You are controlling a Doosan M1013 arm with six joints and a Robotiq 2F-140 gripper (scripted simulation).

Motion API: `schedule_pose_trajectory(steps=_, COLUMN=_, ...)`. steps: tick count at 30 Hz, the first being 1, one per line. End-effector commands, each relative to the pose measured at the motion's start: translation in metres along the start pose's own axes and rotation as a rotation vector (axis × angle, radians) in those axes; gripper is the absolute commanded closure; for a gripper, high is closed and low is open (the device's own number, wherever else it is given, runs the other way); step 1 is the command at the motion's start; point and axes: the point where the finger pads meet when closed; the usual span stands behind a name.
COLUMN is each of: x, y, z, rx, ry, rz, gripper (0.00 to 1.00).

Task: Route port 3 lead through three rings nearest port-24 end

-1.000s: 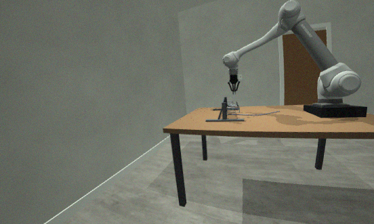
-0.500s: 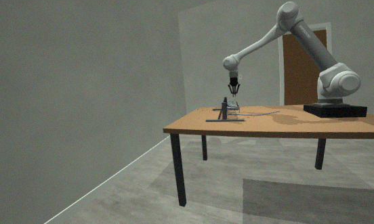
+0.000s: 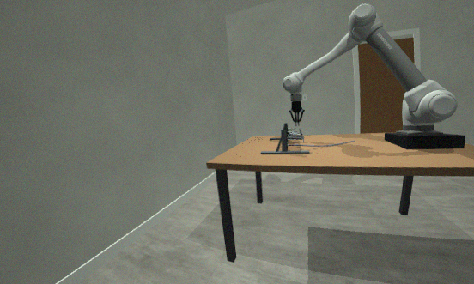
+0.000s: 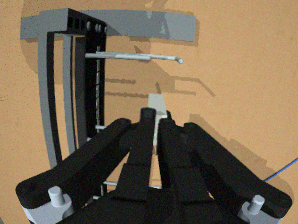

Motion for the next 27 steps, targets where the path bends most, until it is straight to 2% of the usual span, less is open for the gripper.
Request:
schedule_pose_trajectory(steps=1, x=0.003, y=-0.009, z=0.004, rx=-0.009, ry=-0.005, rz=0.0, gripper=1.0)
schedule_pose_trajectory(steps=13, x=0.003, y=-0.018, z=0.004, rx=-0.009, ry=-0.005, rz=0.0, gripper=1.0)
schedule_pose_trajectory(steps=27, x=0.003, y=-0.02, z=0.004, rx=-0.009, ry=-0.005, rz=0.0, gripper=1.0)
Point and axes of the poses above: the point where the finger pads meet when closed, its own y axis back along the fingers, its own z axis across the jaws, x = y × z, and after that the axes turned 9 degrees about -y, right-handed
